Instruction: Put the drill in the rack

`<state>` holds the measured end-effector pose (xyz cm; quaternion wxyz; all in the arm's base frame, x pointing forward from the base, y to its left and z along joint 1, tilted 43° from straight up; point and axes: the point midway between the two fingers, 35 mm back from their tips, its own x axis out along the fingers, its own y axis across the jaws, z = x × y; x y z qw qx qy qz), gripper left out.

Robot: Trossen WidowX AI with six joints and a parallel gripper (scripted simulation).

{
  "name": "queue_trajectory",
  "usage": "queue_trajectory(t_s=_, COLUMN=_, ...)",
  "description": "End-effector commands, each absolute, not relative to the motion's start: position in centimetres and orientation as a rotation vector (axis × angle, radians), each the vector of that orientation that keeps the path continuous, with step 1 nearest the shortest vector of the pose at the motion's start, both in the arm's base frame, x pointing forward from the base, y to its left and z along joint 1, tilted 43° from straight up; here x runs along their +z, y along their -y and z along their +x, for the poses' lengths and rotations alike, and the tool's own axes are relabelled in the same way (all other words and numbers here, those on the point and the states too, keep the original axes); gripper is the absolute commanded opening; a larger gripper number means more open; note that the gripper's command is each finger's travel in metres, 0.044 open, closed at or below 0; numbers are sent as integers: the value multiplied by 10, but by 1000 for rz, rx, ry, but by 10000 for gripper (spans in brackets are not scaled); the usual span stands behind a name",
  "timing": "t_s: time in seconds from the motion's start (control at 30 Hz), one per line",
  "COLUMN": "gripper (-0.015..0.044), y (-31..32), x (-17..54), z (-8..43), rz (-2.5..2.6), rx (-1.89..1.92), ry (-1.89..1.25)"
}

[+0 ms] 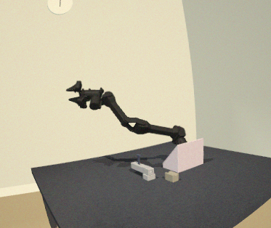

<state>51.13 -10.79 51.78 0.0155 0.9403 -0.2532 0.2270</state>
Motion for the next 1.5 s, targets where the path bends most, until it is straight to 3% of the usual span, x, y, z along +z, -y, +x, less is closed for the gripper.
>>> queue_trajectory(t_s=0.0, gripper=374, y=108, x=518, z=511, rz=2925, rx=706, ry=788)
queue_trajectory(t_s=0.27, gripper=164, y=108, x=519, z=510, rz=2927, rx=715, ry=785)
queue_trajectory(t_s=0.47, gripper=6, y=119, x=569, z=463, rz=2915, rx=993, ry=751)
queue_trajectory(t_s=0.67, gripper=0, y=152, x=615, z=398, rz=2750, rx=1237, ry=840)
queue_trajectory(t_s=1.0, gripper=0, y=173, x=688, z=249, rz=2308, rx=1640, ry=950)
queue_trajectory(t_s=1.47, gripper=0, y=85, x=732, z=50, rz=1592, rx=1929, ry=810)
